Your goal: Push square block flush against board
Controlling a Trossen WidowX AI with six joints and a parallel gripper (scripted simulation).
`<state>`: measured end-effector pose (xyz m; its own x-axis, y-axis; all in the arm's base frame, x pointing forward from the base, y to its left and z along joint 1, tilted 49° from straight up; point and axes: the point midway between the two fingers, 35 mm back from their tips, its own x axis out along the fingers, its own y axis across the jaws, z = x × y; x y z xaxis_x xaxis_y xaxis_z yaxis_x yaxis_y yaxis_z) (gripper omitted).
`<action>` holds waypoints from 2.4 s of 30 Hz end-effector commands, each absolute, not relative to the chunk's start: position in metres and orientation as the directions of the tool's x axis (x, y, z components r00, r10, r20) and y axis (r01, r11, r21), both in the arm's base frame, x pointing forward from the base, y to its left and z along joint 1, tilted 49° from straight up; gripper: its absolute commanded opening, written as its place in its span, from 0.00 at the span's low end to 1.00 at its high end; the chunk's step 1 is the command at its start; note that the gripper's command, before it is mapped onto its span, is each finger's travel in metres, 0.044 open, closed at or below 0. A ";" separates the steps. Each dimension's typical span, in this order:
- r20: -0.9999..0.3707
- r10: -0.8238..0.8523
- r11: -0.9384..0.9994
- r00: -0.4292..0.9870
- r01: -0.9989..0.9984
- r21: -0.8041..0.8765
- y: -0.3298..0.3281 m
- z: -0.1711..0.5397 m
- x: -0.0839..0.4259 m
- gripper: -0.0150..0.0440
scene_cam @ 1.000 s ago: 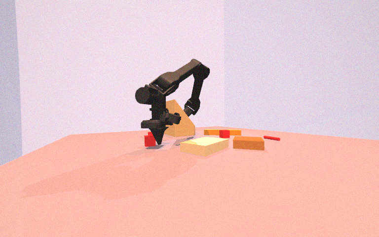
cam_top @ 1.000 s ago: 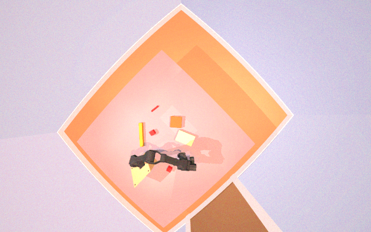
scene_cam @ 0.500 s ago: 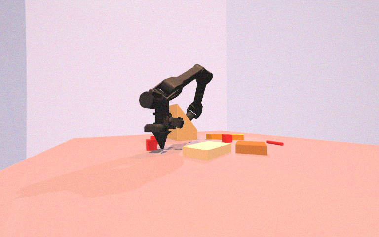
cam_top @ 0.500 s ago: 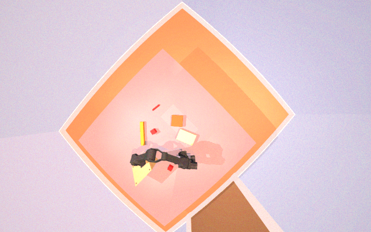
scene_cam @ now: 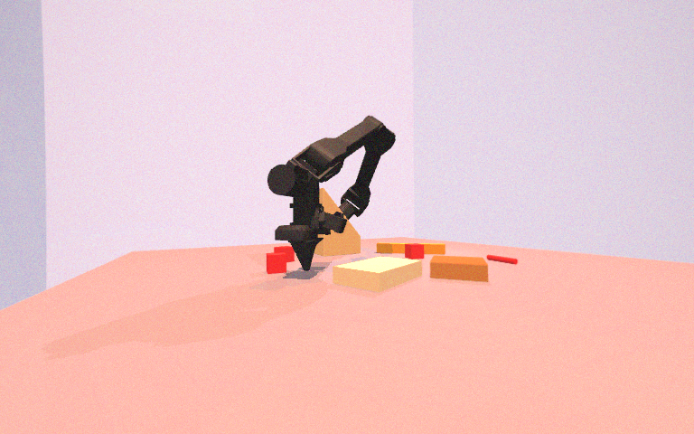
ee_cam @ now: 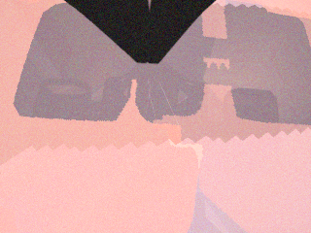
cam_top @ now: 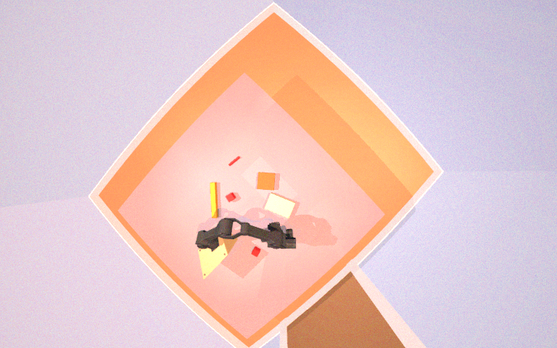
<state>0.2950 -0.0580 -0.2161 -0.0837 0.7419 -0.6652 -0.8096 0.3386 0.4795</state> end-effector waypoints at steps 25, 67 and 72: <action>-0.685 0.726 0.499 -0.065 -0.635 0.589 -0.075 -0.147 0.340 0.25; -0.658 0.749 0.523 -0.077 0.678 0.517 0.139 0.075 0.428 0.25; -0.653 0.753 0.501 -0.080 0.714 0.490 0.148 0.084 0.426 0.25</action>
